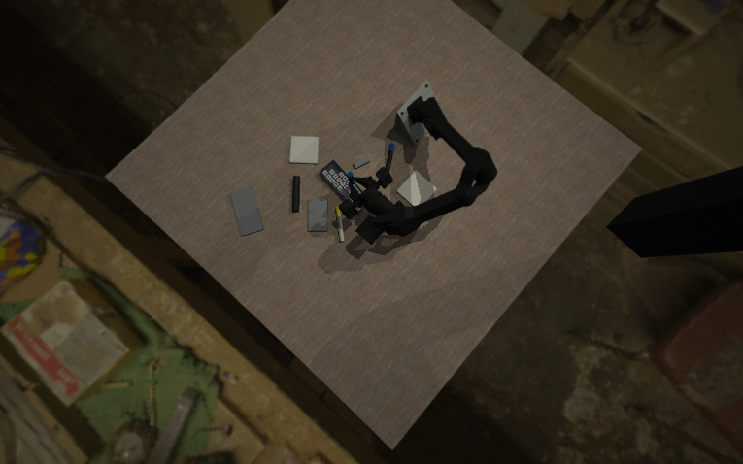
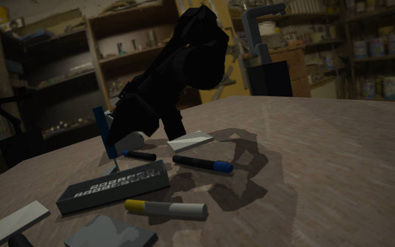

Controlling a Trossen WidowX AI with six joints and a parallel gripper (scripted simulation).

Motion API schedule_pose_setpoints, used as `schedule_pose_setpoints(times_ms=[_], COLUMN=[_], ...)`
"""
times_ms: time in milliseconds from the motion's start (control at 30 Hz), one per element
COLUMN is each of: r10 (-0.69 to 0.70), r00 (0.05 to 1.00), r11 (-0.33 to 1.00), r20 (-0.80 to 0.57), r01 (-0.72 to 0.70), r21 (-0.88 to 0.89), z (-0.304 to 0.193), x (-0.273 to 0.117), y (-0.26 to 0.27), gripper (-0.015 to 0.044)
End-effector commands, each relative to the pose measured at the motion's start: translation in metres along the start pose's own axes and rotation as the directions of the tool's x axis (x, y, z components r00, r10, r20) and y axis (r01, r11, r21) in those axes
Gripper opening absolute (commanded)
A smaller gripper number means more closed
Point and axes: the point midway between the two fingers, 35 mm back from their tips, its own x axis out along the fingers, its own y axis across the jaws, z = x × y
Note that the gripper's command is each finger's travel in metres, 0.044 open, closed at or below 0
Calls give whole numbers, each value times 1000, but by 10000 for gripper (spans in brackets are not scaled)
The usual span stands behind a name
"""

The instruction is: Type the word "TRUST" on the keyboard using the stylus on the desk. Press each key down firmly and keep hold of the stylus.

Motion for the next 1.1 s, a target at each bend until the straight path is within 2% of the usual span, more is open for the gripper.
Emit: schedule_pose_setpoints(times_ms=[0, 33, 67, 1067], r10=[-1, -1, -1, -1], r00=[1000, 1000, 1000, 1000], r11=[1000, 1000, 1000, 1000], r20=[0, 0, 0, 1], r01=[1, 1, 1, 1], r21=[9, 9, 9, 9], z=[-2, -2, -2, 14], x=[2, 2, 2, 10], y=[-1, -1, -1, -1], gripper=[53, 79, 81, 81])
